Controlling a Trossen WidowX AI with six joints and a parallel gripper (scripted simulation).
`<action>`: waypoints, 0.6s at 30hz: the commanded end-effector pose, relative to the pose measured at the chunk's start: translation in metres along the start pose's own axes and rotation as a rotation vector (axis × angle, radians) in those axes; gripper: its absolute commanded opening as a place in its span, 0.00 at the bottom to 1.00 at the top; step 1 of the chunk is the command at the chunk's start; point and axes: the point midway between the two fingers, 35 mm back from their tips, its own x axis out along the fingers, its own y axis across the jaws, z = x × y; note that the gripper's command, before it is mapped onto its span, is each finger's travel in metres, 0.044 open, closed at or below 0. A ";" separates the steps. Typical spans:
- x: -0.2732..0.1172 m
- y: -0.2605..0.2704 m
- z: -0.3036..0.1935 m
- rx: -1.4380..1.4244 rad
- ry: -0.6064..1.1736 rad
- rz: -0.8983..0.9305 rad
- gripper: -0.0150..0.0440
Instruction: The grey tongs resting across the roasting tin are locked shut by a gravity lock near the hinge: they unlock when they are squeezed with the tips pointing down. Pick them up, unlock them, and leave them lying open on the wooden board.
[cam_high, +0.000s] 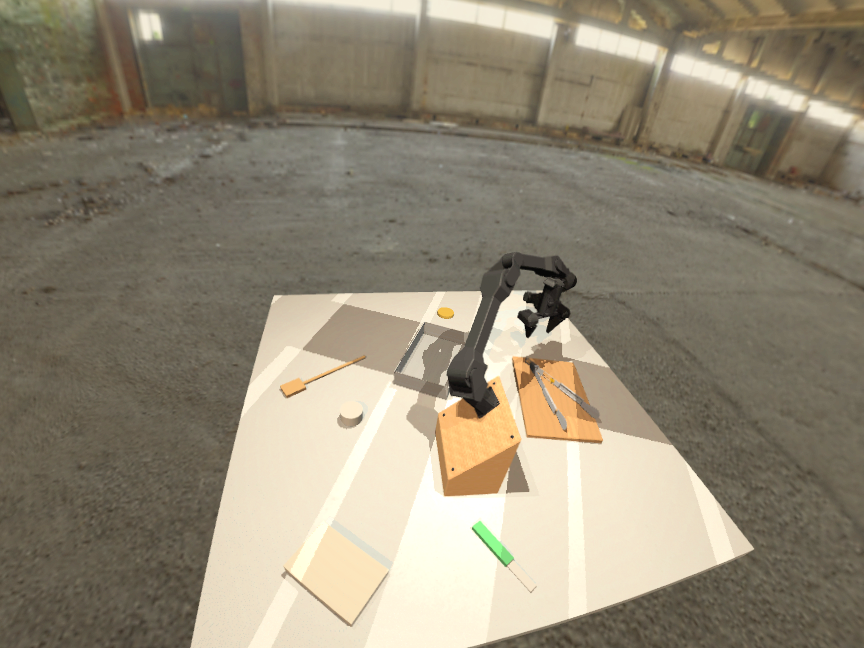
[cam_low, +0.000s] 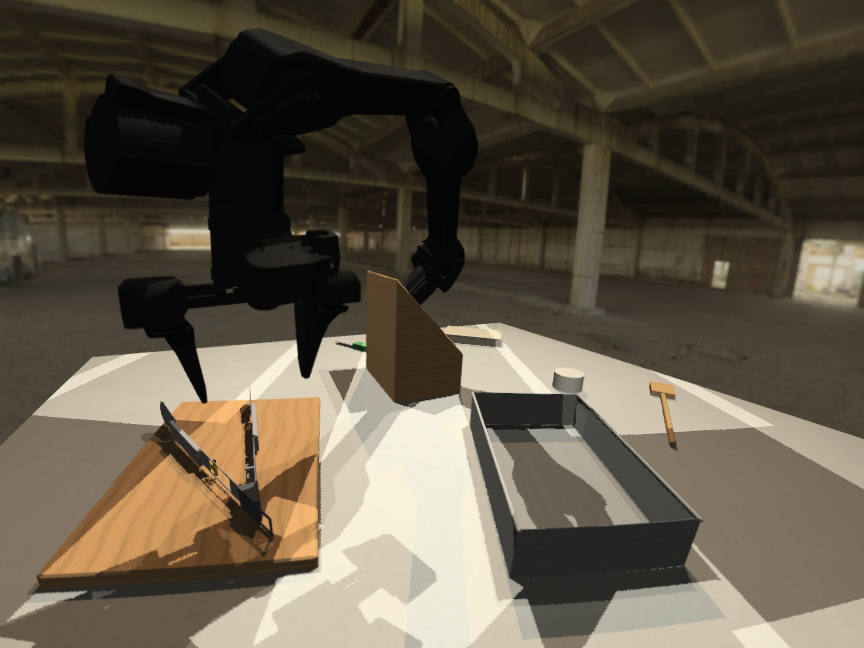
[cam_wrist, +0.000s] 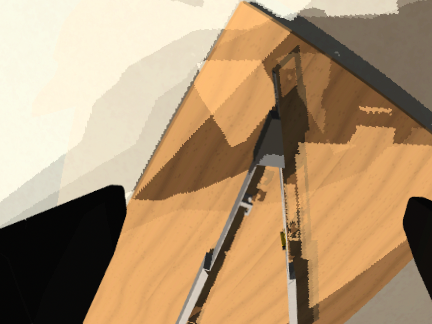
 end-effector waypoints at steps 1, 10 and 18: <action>-0.033 0.000 0.002 -0.017 -0.004 -0.022 1.00; -0.051 0.003 0.001 -0.023 -0.002 -0.027 1.00; -0.051 0.003 0.001 -0.023 -0.002 -0.027 1.00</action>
